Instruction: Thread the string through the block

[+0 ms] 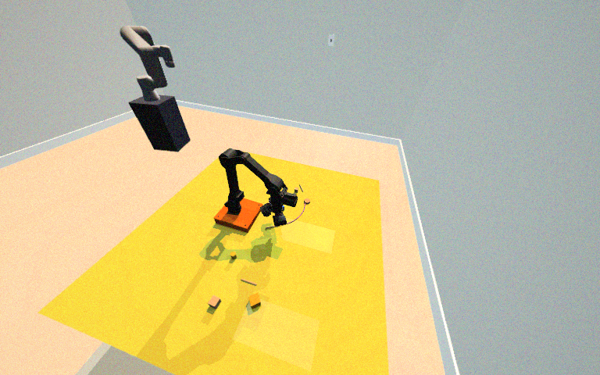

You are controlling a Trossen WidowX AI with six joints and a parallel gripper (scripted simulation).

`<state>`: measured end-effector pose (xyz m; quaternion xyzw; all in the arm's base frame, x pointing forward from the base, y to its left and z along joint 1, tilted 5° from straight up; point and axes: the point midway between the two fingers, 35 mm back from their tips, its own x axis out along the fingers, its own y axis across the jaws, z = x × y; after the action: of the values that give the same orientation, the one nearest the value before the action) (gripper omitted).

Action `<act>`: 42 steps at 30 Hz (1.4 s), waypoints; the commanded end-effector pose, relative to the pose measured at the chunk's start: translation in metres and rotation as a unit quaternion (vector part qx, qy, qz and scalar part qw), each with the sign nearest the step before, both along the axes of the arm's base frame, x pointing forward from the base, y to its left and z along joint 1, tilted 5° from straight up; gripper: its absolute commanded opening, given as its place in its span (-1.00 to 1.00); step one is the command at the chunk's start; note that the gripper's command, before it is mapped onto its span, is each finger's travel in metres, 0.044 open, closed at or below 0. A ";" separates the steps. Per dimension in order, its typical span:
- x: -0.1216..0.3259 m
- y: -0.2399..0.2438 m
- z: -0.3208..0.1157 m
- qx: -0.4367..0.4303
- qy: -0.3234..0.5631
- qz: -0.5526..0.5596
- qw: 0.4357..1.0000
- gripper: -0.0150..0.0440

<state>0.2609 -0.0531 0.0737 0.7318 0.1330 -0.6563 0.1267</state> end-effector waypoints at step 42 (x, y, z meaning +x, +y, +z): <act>0.003 0.003 -0.058 0.003 0.005 -0.002 1.000 -0.07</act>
<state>0.2650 -0.0507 0.0178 0.7306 0.1340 -0.6576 0.1257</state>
